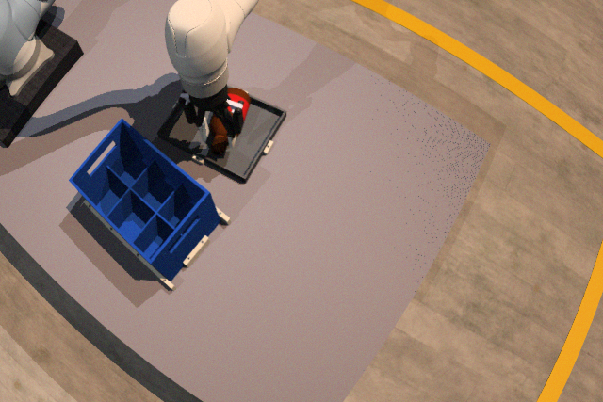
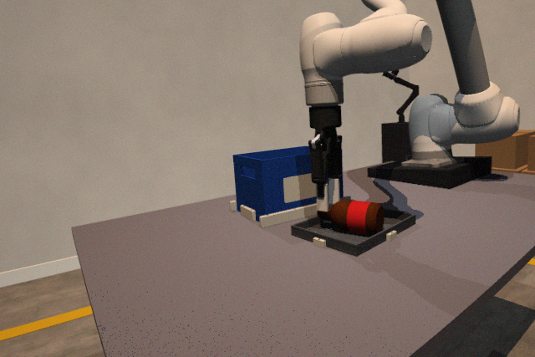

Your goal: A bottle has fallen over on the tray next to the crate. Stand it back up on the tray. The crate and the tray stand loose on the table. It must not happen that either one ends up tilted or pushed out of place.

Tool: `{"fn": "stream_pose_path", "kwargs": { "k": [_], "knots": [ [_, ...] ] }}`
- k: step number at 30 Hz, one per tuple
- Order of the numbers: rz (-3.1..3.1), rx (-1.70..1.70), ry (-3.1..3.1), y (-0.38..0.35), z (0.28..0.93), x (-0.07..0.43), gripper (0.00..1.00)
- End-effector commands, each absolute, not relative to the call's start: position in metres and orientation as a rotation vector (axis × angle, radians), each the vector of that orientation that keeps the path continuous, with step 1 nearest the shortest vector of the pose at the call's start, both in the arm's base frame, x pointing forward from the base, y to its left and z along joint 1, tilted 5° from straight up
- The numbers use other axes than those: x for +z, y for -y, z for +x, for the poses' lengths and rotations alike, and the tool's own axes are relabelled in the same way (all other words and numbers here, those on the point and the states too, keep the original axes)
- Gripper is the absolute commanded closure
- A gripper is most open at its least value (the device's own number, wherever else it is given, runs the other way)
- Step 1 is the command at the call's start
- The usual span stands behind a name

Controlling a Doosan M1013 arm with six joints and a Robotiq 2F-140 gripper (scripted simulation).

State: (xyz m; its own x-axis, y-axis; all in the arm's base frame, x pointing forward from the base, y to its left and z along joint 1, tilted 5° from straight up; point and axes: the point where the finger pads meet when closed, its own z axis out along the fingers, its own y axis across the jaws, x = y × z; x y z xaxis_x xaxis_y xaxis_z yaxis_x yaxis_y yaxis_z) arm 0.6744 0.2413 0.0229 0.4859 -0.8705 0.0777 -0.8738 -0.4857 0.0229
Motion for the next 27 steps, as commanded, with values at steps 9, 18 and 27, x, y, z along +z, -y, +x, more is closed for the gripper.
{"fn": "stream_pose_path", "kwargs": {
  "k": [9, 18, 27],
  "knots": [
    [2.657, 0.086, 1.561, -0.240, 0.675, 0.010, 0.56],
    [2.657, 0.086, 1.561, -0.240, 0.675, 0.003, 0.56],
    [2.657, 0.086, 1.561, -0.239, 0.675, -0.003, 0.56]
  ]
}}
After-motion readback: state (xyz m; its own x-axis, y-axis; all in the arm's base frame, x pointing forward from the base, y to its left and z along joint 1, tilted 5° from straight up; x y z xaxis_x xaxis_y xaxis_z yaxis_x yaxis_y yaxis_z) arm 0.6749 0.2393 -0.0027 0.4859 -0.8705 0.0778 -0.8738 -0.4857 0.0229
